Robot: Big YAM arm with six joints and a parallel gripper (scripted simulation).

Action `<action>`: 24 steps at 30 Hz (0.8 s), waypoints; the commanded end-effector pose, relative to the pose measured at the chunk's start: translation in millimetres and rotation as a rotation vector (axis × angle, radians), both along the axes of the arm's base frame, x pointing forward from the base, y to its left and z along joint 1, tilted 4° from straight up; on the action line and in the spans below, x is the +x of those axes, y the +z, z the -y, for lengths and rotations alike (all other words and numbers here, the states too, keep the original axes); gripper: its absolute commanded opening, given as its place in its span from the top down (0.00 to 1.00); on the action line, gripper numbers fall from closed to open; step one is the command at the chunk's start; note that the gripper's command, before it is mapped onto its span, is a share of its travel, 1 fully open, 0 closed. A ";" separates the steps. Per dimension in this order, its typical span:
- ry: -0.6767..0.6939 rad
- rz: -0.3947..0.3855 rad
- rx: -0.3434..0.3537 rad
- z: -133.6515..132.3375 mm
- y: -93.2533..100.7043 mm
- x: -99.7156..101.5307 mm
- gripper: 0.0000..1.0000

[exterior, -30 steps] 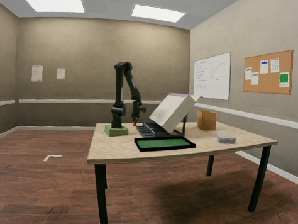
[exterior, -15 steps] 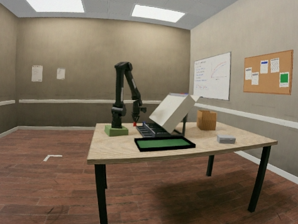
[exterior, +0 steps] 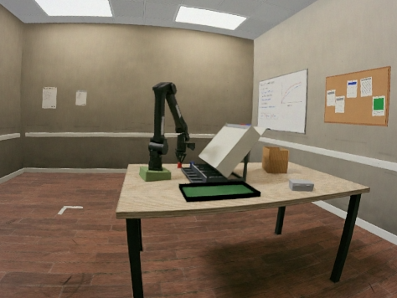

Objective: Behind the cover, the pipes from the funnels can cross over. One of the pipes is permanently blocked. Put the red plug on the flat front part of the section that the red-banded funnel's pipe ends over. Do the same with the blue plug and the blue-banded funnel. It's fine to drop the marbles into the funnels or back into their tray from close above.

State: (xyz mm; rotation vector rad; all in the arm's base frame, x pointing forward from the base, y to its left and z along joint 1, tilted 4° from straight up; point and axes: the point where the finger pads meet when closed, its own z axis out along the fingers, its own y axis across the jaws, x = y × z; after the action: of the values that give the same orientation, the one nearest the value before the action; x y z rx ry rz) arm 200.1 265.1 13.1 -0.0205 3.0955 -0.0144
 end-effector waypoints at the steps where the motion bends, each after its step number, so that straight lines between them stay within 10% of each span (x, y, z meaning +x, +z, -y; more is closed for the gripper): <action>1: 0.001 0.013 0.016 -14.9 9.0 4.4 0.13; 24: -0.001 0.010 0.013 -13.2 6.8 3.2 0.13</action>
State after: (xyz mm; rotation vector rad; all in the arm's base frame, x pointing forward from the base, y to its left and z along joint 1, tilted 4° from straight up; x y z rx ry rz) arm 200.0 265.1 13.1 -0.0185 3.0955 -0.0144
